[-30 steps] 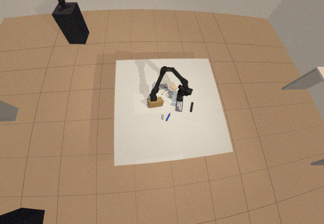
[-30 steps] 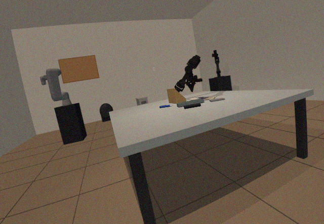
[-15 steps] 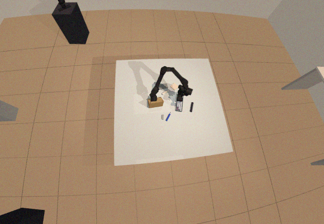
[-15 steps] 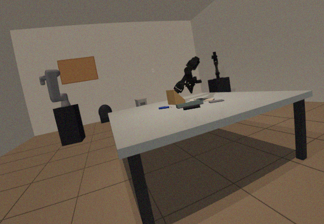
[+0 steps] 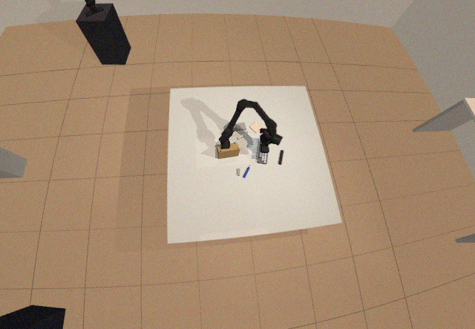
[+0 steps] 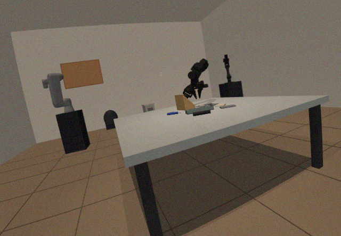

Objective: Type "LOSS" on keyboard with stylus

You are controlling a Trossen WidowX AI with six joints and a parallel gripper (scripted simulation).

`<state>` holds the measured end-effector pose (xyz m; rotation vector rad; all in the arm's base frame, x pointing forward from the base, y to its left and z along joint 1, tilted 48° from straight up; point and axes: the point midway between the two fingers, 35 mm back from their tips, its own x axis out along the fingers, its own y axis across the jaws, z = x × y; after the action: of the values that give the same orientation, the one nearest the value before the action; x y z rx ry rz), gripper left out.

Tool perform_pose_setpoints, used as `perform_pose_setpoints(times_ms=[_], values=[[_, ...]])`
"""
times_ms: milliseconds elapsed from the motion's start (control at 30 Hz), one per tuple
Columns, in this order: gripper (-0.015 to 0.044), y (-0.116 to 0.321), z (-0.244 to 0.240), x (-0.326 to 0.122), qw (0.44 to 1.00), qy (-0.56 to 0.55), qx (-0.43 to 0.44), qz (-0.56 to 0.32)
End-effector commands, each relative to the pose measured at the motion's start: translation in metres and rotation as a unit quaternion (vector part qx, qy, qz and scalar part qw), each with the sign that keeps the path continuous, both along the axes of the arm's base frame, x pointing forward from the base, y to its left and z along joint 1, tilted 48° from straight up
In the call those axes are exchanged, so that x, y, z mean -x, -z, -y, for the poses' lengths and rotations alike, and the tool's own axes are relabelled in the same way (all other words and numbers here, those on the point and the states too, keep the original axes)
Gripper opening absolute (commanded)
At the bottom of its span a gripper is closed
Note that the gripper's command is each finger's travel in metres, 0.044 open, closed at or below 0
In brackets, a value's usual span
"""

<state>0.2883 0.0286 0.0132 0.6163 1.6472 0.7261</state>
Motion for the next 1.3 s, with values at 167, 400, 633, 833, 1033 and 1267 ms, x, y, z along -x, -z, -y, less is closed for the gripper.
perform_pose_setpoints(times_ms=[167, 400, 633, 833, 1033, 1267], values=[[0.0150, 0.065, 0.077, 0.029, 0.977, -0.100, -0.095, 0.164], [0.0150, 0.094, 0.103, 0.054, 0.945, -0.135, -0.143, 0.262], [0.0150, 0.121, 0.121, 0.084, 0.896, -0.159, -0.182, 0.373], [0.0150, 0.144, 0.130, 0.111, 0.839, -0.171, -0.203, 0.474], [0.0150, 0.148, 0.131, 0.117, 0.826, -0.172, -0.205, 0.497], [0.0150, 0.150, 0.133, 0.118, 0.826, -0.172, -0.205, 0.497]])
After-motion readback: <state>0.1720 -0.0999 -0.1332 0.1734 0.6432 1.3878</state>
